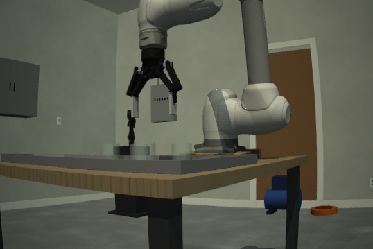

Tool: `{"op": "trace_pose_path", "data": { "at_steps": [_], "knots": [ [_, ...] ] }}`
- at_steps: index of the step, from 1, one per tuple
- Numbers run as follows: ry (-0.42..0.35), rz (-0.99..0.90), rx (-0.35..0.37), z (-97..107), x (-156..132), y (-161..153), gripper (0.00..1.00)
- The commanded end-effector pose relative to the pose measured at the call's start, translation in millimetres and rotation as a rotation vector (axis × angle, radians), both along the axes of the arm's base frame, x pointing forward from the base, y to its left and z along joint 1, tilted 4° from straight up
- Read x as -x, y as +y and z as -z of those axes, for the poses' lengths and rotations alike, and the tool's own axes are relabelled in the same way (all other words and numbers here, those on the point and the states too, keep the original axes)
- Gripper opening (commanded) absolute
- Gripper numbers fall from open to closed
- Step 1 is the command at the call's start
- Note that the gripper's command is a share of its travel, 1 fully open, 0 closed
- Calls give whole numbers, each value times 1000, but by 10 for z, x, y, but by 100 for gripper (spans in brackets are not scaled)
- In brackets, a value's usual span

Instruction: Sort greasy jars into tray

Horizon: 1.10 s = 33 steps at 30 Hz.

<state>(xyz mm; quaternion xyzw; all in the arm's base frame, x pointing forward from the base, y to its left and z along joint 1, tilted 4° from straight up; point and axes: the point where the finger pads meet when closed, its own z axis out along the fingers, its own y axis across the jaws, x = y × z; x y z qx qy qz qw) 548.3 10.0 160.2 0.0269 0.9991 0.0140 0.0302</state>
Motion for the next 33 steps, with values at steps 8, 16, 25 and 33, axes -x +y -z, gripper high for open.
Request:
{"op": "trace_pose_path", "data": {
  "at_steps": [8,16,25,33],
  "knots": [
    [0,-1,-2,1,-277,-623,100],
    [0,-1,-2,2,-536,-1219,100],
    [0,-1,-2,310,-588,-1285,100],
    [0,-1,-2,678,-610,-1274,100]
  ]
}}
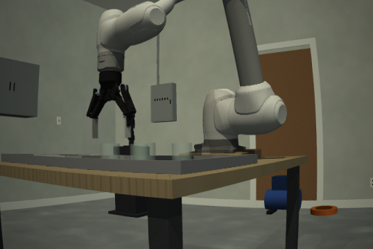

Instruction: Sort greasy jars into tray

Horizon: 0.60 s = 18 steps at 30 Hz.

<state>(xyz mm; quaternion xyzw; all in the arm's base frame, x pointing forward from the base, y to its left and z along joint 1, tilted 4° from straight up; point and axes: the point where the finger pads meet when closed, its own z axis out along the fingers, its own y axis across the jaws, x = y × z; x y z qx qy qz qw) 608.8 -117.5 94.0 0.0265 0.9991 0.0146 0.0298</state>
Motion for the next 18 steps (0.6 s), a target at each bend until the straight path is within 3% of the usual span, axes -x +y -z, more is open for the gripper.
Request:
{"op": "trace_pose_path", "data": {
  "at_steps": [1,18],
  "knots": [
    [0,0,0,16,-5,1,100],
    [0,0,0,275,-21,8,100]
  ]
}}
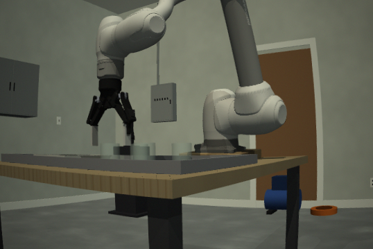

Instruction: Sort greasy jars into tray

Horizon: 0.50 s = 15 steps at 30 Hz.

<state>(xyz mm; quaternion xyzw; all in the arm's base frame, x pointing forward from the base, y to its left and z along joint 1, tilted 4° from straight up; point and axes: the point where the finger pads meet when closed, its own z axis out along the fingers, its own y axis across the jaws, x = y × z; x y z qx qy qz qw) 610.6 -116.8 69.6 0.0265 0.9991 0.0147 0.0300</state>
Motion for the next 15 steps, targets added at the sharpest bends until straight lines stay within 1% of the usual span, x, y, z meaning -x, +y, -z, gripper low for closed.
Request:
{"op": "trace_pose_path", "data": {
  "at_steps": [1,6,8,15],
  "knots": [
    [0,0,0,51,-4,2,100],
    [0,0,0,151,-10,4,100],
    [0,0,0,151,-10,4,100],
    [0,0,0,271,-17,8,100]
  ]
}}
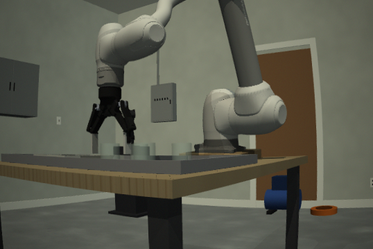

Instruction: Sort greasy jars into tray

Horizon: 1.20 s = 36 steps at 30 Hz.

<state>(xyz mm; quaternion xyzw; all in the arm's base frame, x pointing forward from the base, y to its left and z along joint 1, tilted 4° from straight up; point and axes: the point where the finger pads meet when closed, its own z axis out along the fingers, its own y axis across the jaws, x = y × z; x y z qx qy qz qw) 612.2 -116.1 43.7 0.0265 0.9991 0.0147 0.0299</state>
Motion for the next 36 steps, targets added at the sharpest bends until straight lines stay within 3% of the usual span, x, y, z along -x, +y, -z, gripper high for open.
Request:
{"op": "trace_pose_path", "data": {
  "at_steps": [1,3,4,36],
  "knots": [
    [0,0,0,12,-1,1,100],
    [0,0,0,12,-1,1,100],
    [0,0,0,12,-1,1,60],
    [0,0,0,12,-1,1,57]
  ]
}}
